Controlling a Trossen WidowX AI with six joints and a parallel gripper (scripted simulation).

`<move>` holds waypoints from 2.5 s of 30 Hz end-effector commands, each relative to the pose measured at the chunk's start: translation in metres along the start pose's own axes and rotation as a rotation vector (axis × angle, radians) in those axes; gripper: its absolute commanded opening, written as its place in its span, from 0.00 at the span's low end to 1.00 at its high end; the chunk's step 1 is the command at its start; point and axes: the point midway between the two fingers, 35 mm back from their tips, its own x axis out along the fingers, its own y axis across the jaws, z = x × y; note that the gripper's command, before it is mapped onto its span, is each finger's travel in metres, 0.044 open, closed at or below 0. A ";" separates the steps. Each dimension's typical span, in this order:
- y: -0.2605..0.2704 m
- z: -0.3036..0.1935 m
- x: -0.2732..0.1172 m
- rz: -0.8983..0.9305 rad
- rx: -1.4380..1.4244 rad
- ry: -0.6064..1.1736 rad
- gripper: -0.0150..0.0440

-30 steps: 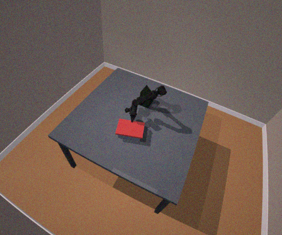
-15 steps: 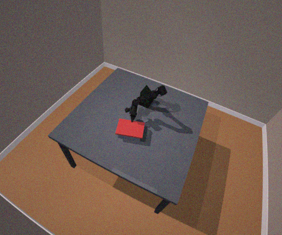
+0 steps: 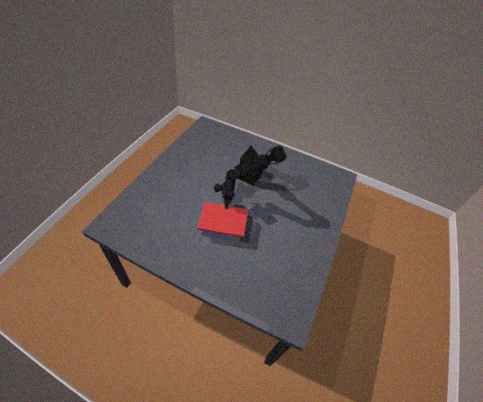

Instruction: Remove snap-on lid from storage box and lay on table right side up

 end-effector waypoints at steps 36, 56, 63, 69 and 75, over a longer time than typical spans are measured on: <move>0.007 0.001 -0.006 0.006 -0.002 0.001 0.25; 0.008 0.001 -0.004 0.006 -0.002 0.001 0.25; 0.008 0.001 -0.004 0.006 -0.002 0.001 0.25; 0.009 0.001 -0.004 0.006 -0.002 0.001 0.25; 0.009 0.001 -0.003 0.006 -0.002 0.001 0.25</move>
